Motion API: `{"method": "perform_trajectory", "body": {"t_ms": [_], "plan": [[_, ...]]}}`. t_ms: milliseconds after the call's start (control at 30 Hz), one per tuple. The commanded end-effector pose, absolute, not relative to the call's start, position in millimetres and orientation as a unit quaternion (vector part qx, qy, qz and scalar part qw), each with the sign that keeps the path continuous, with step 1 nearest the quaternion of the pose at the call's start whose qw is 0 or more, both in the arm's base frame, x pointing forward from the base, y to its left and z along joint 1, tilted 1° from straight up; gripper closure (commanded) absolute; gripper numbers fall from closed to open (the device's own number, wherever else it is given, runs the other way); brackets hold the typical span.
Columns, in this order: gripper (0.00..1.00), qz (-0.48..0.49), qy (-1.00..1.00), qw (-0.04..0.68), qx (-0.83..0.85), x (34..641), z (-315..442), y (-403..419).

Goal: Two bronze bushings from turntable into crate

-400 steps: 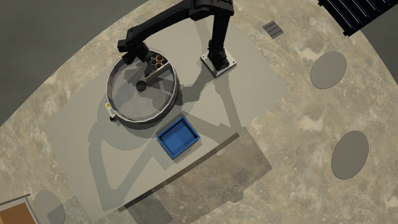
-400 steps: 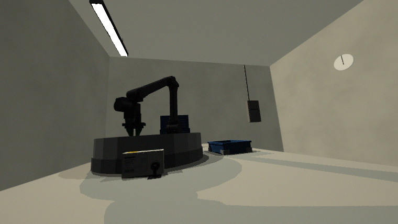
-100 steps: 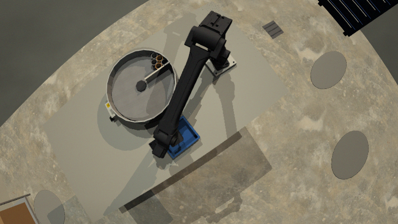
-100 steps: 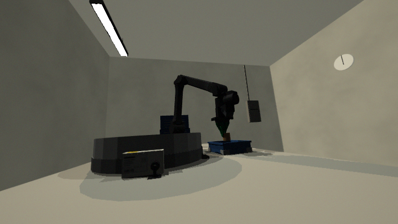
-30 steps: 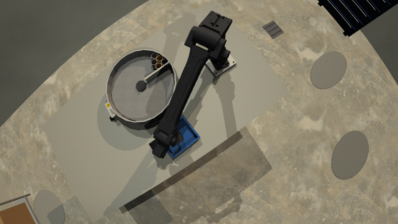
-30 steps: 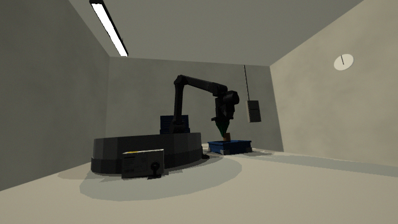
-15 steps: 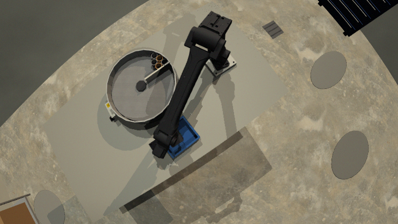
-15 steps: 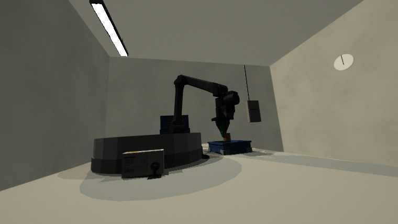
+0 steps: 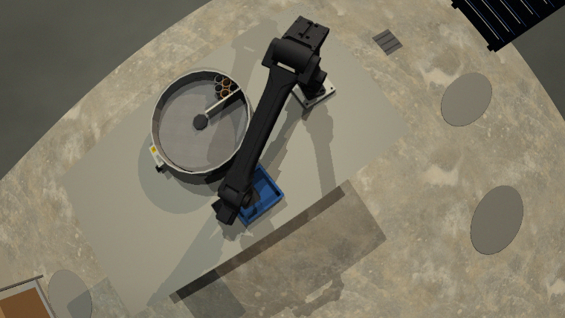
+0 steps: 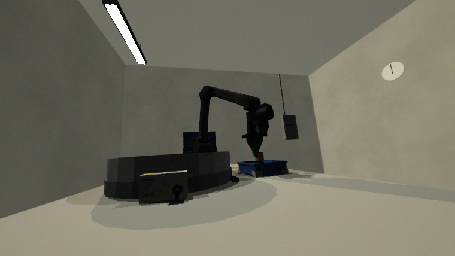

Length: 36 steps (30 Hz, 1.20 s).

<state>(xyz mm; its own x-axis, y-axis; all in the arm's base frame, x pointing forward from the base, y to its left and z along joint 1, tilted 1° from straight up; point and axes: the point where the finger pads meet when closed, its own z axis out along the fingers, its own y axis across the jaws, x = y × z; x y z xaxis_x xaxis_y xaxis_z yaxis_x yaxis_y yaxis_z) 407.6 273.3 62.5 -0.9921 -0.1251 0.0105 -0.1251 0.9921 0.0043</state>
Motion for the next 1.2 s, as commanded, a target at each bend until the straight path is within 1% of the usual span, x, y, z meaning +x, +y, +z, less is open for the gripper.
{"method": "perform_trajectory", "body": {"t_ms": [0,800,1033,1167], "plan": [[1.0,-0.024,-0.997,-0.036,0.062,433,91,292],[1.0,-0.023,-0.997,-0.035,0.062,433,90,292],[1.0,-0.017,-0.998,-0.024,0.062,431,73,291],[1.0,-0.008,-0.998,-0.009,0.062,413,58,280]]}}
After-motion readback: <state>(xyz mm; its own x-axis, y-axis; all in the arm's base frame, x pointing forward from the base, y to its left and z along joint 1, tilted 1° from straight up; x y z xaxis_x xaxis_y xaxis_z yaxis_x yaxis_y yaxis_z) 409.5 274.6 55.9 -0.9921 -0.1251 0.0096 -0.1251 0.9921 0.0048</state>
